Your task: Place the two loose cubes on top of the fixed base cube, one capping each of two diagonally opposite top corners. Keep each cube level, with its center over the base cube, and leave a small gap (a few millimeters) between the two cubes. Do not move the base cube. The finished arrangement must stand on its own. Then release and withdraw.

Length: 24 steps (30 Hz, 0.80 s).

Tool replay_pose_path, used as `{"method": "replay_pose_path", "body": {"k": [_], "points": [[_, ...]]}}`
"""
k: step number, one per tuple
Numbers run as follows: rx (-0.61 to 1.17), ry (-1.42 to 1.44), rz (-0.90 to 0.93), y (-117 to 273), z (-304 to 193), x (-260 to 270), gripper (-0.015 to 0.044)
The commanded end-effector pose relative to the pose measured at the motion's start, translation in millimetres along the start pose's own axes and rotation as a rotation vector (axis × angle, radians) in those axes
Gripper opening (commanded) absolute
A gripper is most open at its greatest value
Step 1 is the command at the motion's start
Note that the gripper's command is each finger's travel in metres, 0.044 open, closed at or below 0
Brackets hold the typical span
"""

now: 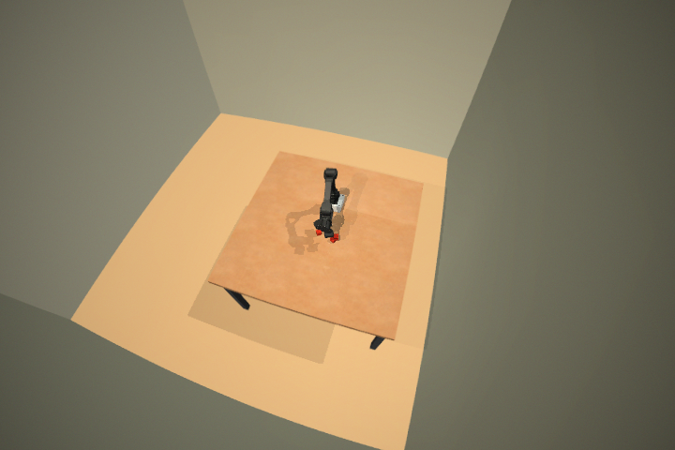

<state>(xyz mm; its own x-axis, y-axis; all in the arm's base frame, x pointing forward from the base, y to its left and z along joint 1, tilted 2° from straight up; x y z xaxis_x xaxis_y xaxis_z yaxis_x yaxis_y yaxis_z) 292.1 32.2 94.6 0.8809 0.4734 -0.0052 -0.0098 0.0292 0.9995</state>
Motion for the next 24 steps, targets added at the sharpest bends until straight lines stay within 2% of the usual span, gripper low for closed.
{"method": "replay_pose_path", "body": {"k": [1,7,14,21,24], "points": [[-0.001,0.102,-0.003,11,25,-24,0.0265],[-0.002,0.227,-0.006,24,52,-56,0.0265],[-0.002,0.230,-0.006,23,53,-57,0.0265],[-0.002,0.230,-0.006,-33,53,-57,0.0265],[-0.002,0.230,-0.006,-38,53,-57,0.0265]]}}
Point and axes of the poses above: the point midway between the two fingers, 35 mm back from their tips, its own y axis back along the fingers, its own x axis across the jaws, z = x × y, the point moved 3 cm from there along y, back along the fingers, and after that the axes turned 4 degrees about y, right-handed, at the moved point
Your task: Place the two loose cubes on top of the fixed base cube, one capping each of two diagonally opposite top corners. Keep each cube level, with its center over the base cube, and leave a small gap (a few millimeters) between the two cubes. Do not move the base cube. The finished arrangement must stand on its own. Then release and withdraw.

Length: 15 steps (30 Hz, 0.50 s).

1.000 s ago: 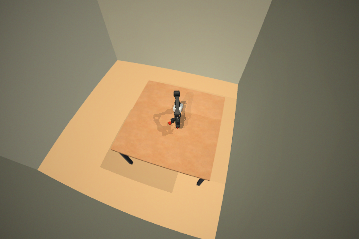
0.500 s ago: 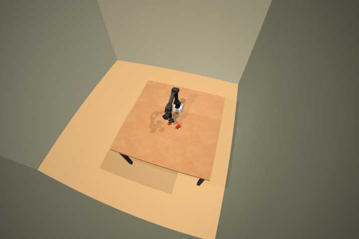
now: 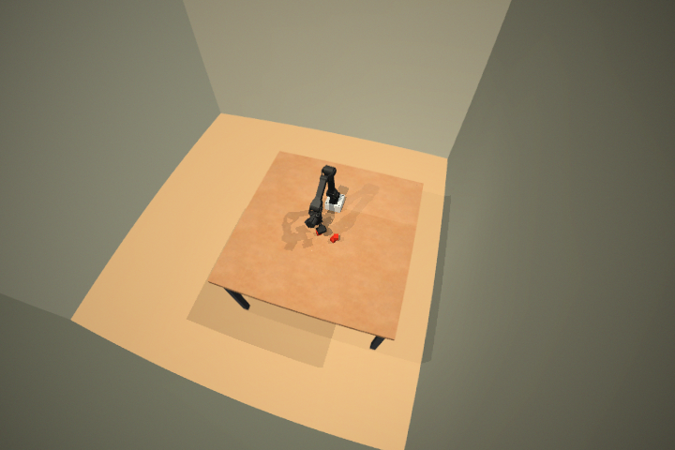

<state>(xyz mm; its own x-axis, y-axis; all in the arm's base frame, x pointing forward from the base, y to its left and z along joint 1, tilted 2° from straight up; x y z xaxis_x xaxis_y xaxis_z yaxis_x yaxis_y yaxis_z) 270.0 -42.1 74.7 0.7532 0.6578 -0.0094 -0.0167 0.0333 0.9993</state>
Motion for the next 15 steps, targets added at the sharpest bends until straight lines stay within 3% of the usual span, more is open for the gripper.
{"method": "replay_pose_path", "body": {"k": [1,15], "points": [[0.006,0.006,-0.009,-16,-2,-2,0.0265],[0.006,0.006,-0.009,-34,-2,-3,0.0265]]}}
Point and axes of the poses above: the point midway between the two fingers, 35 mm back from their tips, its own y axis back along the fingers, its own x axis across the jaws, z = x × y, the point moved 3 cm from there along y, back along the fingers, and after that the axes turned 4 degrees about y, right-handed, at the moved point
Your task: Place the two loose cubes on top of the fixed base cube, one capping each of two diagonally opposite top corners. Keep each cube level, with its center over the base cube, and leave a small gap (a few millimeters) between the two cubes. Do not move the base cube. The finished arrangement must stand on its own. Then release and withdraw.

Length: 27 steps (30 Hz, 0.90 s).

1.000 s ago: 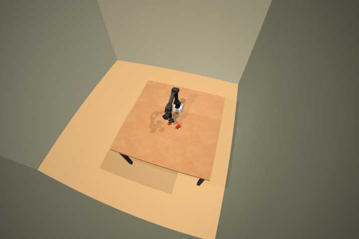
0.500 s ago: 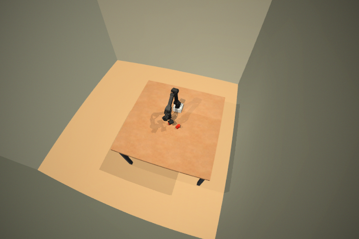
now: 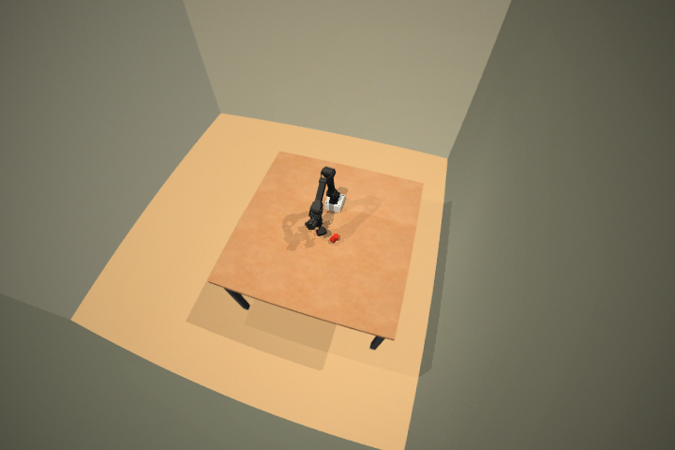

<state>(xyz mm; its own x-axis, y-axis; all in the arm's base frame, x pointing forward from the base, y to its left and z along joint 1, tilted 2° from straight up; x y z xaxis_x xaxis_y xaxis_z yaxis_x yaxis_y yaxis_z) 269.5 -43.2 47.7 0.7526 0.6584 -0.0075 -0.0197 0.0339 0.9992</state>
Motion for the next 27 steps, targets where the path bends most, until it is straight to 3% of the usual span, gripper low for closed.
{"method": "replay_pose_path", "body": {"k": [1,21,27], "points": [[0.009,0.005,-0.011,-9,-2,-2,0.0265],[0.009,0.005,-0.011,-37,-2,-2,0.0265],[0.009,0.005,-0.011,-37,-2,-2,0.0107]]}}
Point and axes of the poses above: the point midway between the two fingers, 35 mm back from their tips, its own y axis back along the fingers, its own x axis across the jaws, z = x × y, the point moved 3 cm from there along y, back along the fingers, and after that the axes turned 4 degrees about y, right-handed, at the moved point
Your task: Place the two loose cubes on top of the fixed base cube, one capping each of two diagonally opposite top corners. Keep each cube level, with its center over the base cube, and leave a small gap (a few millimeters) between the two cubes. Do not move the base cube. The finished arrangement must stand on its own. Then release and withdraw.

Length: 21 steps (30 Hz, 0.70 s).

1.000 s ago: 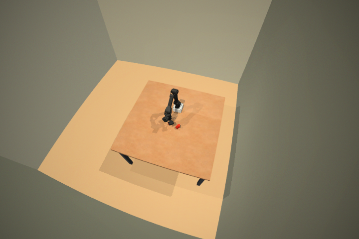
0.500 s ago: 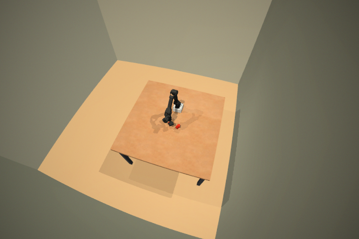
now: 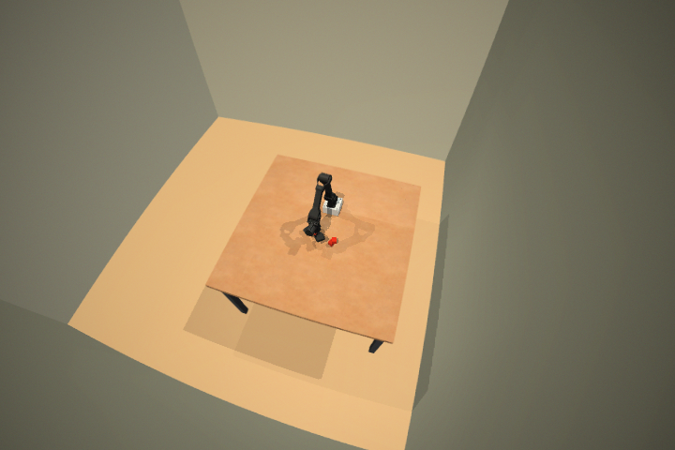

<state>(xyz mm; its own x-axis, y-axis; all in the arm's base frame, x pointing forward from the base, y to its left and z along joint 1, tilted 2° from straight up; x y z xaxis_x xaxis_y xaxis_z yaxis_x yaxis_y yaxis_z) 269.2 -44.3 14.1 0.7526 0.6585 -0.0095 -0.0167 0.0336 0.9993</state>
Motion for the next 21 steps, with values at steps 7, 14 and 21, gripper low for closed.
{"method": "replay_pose_path", "body": {"k": [7,14,21], "points": [[0.007,0.005,-0.009,4,0,0,0.0105],[0.006,0.005,-0.009,24,2,2,0.0105],[0.006,0.005,-0.008,45,4,4,0.0105]]}}
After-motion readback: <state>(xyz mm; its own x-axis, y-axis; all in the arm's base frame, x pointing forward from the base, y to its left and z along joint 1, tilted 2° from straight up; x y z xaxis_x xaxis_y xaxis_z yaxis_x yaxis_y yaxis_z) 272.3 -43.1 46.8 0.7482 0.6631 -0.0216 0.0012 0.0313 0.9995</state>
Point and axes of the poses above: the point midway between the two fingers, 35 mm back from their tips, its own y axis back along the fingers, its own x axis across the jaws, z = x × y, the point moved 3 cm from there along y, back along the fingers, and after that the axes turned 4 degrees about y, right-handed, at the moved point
